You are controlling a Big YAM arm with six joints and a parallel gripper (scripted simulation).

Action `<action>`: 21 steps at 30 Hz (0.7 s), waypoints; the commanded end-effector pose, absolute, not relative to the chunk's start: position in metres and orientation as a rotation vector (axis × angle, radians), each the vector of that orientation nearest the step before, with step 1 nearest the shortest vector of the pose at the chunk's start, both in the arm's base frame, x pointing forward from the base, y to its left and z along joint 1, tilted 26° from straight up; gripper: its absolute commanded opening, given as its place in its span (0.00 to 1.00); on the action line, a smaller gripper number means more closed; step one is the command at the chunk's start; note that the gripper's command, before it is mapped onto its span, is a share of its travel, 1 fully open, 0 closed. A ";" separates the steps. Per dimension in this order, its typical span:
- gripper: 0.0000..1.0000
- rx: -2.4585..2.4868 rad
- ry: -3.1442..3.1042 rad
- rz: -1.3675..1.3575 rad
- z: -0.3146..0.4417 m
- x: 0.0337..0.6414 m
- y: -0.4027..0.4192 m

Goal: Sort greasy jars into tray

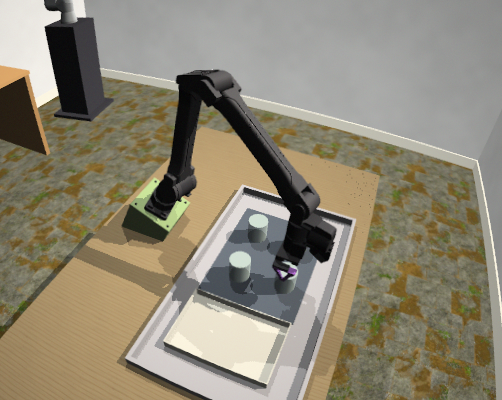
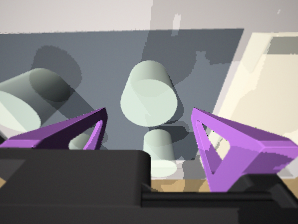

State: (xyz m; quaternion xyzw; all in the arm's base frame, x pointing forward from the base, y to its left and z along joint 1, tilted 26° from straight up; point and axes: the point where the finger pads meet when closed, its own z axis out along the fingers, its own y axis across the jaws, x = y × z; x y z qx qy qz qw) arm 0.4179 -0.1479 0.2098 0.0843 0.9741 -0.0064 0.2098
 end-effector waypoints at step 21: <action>1.00 0.207 2.684 -0.027 0.200 0.430 -0.145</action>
